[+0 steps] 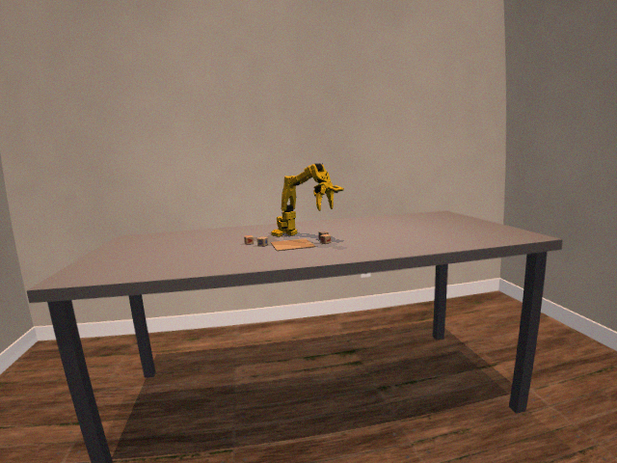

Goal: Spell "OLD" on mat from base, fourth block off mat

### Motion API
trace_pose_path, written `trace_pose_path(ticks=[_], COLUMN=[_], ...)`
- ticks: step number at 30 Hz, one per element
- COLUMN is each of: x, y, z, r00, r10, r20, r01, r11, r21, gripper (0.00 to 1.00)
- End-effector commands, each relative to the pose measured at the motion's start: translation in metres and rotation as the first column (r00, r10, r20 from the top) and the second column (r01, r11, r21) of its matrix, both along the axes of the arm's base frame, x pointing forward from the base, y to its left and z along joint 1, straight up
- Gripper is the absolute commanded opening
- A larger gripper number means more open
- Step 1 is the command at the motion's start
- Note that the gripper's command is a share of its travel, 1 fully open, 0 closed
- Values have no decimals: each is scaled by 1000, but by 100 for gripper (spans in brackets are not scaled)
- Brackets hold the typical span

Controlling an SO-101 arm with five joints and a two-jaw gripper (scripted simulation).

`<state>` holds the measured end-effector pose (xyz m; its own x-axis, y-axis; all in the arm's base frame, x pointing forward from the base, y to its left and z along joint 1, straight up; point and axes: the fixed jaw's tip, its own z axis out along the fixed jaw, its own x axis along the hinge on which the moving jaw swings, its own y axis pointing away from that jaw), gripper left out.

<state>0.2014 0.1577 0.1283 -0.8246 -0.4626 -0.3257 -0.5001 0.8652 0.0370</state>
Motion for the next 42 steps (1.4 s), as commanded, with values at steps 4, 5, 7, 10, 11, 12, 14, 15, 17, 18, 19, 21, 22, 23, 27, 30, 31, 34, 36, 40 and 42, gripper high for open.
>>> trace_pose_path(ticks=[4, 5, 7, 10, 11, 12, 14, 15, 17, 18, 19, 21, 22, 23, 27, 30, 31, 34, 36, 40, 42], x=[4, 3, 3, 1, 1, 0, 0, 0, 0, 0, 0, 0, 0, 0, 0, 0, 0, 0, 0, 0, 0], y=[4, 4, 3, 2, 2, 2, 2, 2, 2, 2, 2, 2, 2, 2, 2, 2, 2, 2, 1, 1, 1], z=[-19, -26, -37, -49, -52, -54, -56, -56, -56, -56, -56, -56, -56, -56, -56, -56, -56, -56, -57, -57, -57], r00=[998, 996, 992, 986, 984, 983, 982, 982, 982, 982, 982, 982, 982, 982, 982, 982, 982, 982, 981, 981, 981], r10=[-1, -2, -5, -10, -11, -12, -13, -13, -13, -13, -13, -13, -13, -13, -13, -13, -13, -13, -12, -12, -12], r20=[-64, -86, -126, -167, -176, -182, -189, -190, -190, -190, -190, -190, -190, -190, -190, -190, -190, -190, -195, -195, -195], r01=[-2, -3, -6, -11, -12, -13, -14, -14, -14, -14, -14, -14, -14, -14, -14, -14, -14, -14, -16, -16, -16], r11=[999, 998, 996, 993, 992, 991, 990, 990, 990, 990, 990, 990, 990, 990, 990, 990, 990, 990, 990, 990, 990], r21=[-45, -61, -90, -121, -128, -132, -137, -138, -138, -138, -138, -138, -138, -138, -138, -138, -138, -138, -142, -142, -142], gripper=[35, 35, 35, 35, 35, 35, 35, 35, 35, 35, 35, 35, 35, 35, 35, 35, 35, 35, 35, 35, 35])
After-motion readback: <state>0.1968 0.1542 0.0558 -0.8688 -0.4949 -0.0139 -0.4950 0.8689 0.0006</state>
